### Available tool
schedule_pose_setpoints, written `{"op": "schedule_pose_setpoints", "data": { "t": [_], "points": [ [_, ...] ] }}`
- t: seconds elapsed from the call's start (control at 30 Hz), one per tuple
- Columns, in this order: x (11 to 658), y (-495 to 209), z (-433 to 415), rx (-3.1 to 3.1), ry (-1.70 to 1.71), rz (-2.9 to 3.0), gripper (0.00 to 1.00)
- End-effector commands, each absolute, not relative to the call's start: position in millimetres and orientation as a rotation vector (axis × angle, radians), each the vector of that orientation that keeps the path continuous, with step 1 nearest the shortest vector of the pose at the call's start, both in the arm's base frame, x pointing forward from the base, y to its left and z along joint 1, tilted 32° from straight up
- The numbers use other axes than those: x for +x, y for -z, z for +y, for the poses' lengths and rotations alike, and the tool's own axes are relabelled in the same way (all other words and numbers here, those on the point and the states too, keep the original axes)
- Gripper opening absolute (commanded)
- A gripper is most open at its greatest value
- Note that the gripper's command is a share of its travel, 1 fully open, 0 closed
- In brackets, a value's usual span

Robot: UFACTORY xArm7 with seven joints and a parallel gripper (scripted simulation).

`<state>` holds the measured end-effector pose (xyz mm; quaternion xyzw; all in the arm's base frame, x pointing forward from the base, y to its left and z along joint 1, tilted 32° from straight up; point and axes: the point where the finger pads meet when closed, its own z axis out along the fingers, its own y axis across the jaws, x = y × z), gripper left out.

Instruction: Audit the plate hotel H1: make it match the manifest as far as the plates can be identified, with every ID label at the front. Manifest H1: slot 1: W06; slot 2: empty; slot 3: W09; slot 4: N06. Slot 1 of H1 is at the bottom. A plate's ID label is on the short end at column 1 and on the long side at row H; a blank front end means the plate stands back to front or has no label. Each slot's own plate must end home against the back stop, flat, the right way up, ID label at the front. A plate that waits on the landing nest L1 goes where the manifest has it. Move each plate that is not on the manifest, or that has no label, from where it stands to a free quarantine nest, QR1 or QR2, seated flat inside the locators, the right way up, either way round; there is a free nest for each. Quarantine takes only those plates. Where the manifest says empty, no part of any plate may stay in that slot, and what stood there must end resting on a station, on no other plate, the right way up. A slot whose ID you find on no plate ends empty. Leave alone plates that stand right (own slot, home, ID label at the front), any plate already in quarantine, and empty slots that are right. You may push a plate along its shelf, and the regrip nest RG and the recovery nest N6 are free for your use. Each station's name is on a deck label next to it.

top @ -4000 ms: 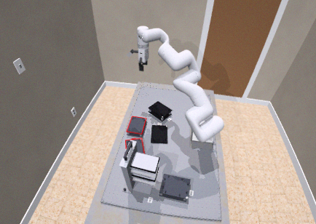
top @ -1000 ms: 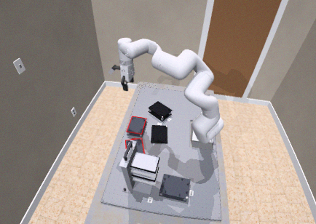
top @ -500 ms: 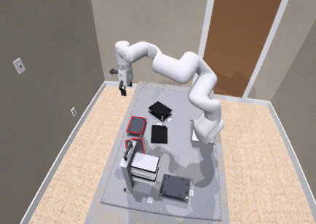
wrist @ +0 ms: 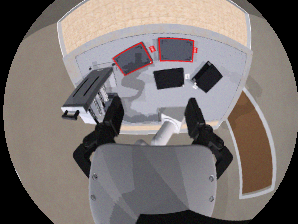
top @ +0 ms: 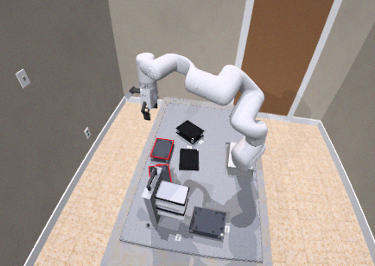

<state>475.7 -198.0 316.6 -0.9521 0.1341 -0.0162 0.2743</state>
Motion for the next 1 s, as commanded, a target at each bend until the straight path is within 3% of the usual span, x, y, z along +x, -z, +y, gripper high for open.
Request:
{"op": "schedule_pose_setpoints", "data": {
  "t": [0.0,0.97],
  "points": [
    [474.3,-321.3,-193.8,-2.562,0.05,0.364,1.0],
    [457.6,-365.7,-117.3,-2.561,0.049,0.364,1.0]
  ]
}}
